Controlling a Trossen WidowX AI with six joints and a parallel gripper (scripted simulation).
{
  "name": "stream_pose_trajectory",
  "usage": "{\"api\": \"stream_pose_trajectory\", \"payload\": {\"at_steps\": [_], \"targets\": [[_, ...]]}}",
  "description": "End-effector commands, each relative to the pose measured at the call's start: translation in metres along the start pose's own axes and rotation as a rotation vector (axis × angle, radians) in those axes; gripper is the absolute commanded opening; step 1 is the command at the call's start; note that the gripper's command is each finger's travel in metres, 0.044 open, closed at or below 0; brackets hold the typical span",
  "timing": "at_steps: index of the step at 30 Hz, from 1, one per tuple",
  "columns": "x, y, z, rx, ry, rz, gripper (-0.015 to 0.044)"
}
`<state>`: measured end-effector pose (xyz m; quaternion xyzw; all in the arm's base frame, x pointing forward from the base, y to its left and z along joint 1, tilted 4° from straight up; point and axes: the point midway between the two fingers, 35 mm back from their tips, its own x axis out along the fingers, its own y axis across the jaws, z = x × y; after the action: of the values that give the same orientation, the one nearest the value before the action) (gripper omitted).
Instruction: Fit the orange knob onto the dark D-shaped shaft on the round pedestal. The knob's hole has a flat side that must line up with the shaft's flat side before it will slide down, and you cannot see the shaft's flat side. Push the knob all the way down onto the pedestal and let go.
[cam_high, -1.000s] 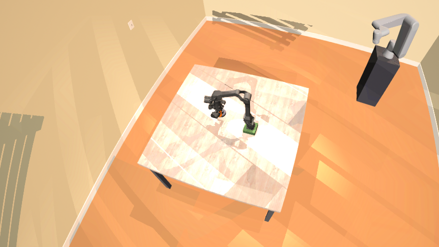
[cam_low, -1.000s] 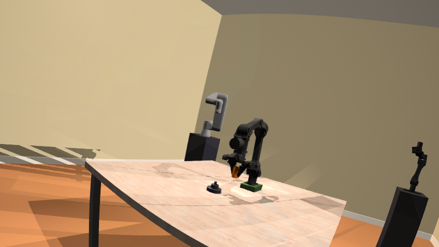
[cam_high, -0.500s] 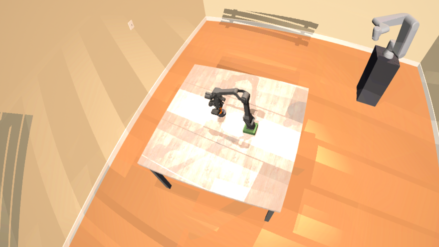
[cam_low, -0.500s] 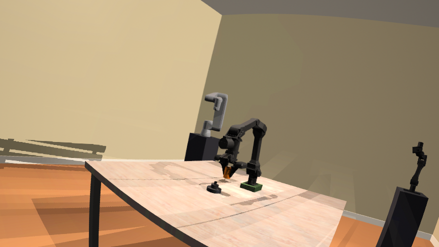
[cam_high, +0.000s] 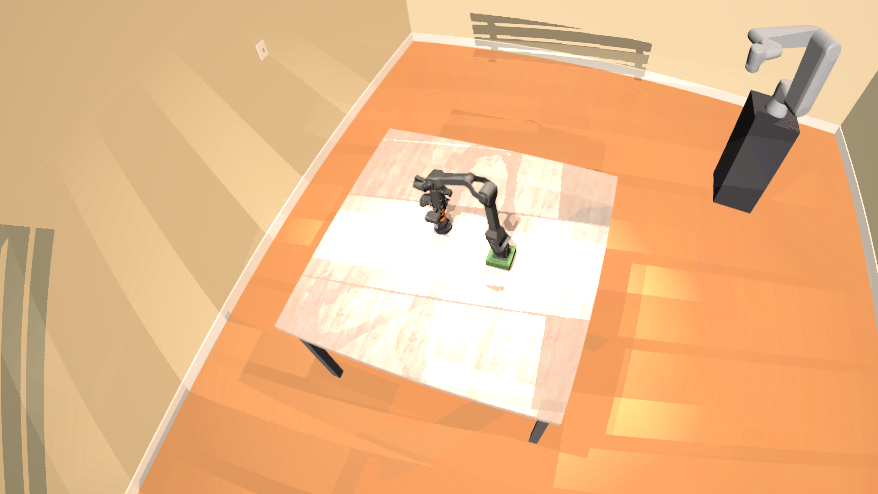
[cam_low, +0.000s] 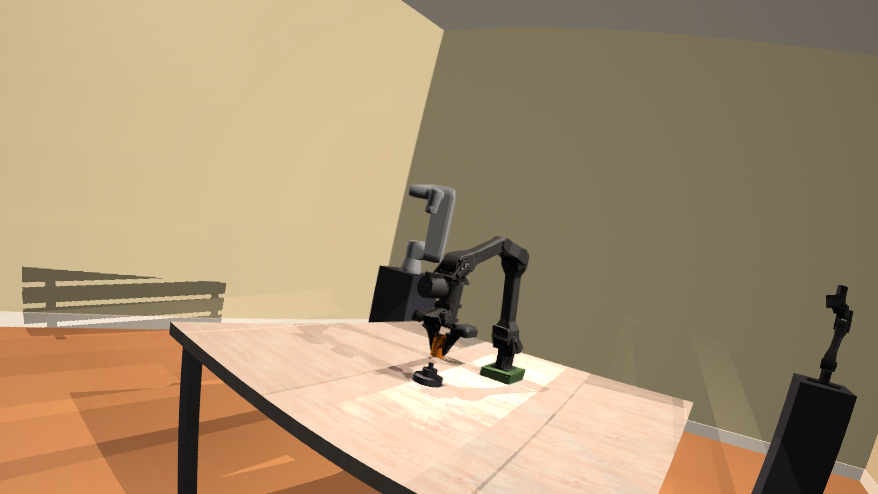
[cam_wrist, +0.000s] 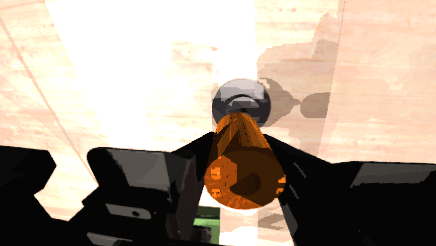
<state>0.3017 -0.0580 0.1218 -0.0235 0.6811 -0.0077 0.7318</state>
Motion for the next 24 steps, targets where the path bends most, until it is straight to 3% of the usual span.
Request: {"api": "stream_pose_trajectory", "payload": {"at_steps": [1, 14, 24], "targets": [[-0.001, -0.009, 0.004, -0.007, -0.016, 0.002, 0.0000], [0.025, -0.010, 0.004, -0.007, -0.015, 0.001, 0.0000], [0.020, -0.009, 0.006, -0.003, -0.016, 0.002, 0.0000]]}}
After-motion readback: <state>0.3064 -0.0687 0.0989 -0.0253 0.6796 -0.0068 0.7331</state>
